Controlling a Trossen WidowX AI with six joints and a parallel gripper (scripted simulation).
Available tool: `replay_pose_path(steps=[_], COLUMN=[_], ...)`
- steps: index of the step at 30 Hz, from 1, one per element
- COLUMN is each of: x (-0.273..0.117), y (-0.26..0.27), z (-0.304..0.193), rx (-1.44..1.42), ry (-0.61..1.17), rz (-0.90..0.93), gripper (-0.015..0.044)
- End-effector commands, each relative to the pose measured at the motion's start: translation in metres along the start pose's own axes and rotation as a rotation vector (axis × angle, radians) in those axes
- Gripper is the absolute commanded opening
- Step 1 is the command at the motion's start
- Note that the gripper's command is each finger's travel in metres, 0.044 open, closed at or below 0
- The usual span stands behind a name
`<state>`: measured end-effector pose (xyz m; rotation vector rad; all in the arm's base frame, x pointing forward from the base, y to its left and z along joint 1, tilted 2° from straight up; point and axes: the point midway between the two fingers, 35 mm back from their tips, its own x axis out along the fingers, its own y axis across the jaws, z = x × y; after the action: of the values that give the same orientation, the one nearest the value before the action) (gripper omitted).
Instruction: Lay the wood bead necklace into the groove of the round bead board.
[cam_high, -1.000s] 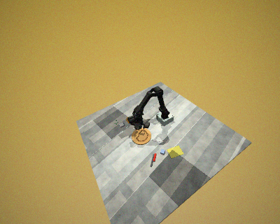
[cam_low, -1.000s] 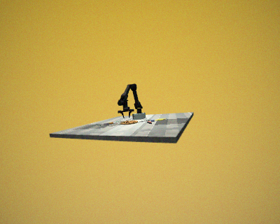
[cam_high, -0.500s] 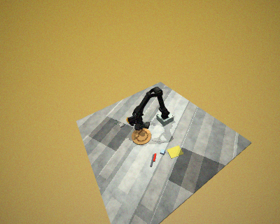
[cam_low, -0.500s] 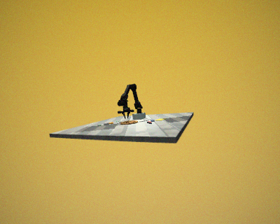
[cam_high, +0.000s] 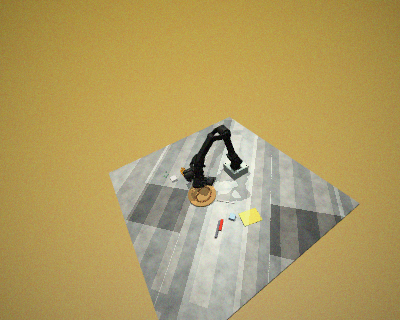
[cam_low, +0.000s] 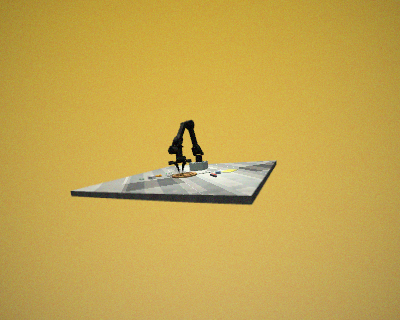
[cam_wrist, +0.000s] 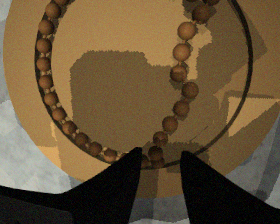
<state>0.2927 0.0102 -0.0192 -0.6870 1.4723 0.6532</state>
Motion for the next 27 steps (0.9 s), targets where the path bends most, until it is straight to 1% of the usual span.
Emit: replay_pose_path(steps=[1,9,13,14,27], x=[0.0089,0.0111,0.0091,0.0091,0.0091], y=[0.003,0.0033,0.0018,0.0018,0.0018], z=[-0.0028,-0.003,-0.0016,-0.0016,-0.0016], rx=[-0.006,-0.007,-0.002,-0.002,-0.002], ry=[0.007,0.008,0.005,0.005,0.005], rz=[0.008,0.009,0.005,0.005,0.005], gripper=[0.012,0.012,0.0015,0.0,0.0])
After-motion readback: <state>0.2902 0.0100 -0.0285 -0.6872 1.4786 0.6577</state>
